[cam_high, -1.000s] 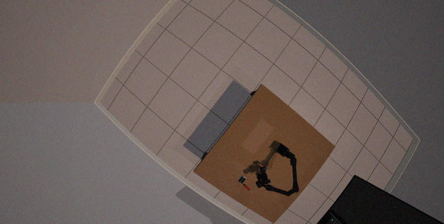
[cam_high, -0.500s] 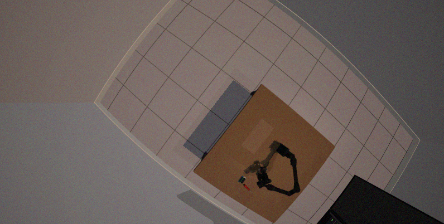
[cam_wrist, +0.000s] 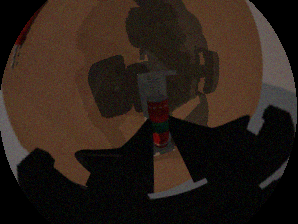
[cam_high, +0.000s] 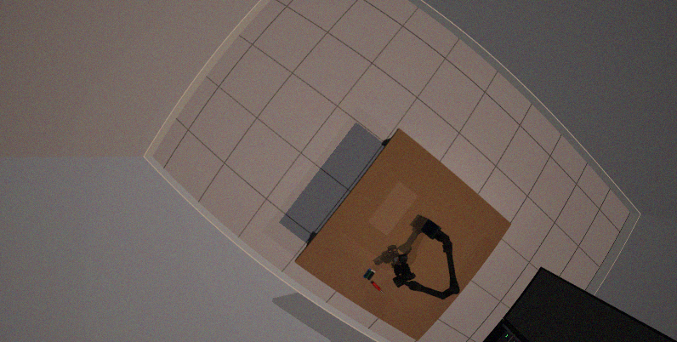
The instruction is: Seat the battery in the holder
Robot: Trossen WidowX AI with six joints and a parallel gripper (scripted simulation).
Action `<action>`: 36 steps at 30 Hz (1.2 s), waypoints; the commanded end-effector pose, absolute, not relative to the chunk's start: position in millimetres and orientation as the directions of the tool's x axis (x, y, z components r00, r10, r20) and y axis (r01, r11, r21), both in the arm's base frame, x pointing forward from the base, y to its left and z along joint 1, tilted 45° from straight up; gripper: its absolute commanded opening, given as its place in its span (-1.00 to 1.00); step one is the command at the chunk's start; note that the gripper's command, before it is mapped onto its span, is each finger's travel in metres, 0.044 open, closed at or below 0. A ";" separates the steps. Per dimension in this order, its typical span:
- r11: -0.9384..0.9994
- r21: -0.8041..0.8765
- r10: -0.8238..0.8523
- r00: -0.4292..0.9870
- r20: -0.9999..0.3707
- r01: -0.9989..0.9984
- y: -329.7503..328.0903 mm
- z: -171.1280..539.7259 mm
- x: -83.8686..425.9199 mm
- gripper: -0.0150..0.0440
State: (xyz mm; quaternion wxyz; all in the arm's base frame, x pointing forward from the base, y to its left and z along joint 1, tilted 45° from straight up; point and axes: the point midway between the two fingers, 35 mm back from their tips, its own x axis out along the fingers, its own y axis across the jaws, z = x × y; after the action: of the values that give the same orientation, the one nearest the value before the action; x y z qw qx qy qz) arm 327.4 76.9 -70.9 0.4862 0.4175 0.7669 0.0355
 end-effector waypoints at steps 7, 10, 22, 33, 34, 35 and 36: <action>0.649 0.459 0.672 -0.174 -0.720 0.607 77.4 -70.1 326.8 -0.25; 0.649 0.459 0.671 -0.173 -0.721 0.607 77.6 -70.3 326.8 -0.25; 0.649 0.458 0.671 -0.173 -0.721 0.607 76.9 -69.7 326.7 0.09; 0.646 0.458 0.673 -0.173 -0.719 0.610 67.1 -60.5 326.9 0.18; 0.647 0.458 0.672 -0.172 -0.720 0.610 63.5 -57.1 327.8 0.27; 0.648 0.457 0.671 -0.172 -0.721 0.610 57.4 -51.3 328.9 0.36; 0.649 0.457 0.670 -0.172 -0.722 0.609 49.6 -43.6 330.1 0.45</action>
State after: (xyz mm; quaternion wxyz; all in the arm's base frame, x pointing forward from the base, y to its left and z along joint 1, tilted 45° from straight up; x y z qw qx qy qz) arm 325.3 64.2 -56.0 0.4832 0.4174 0.7689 0.0326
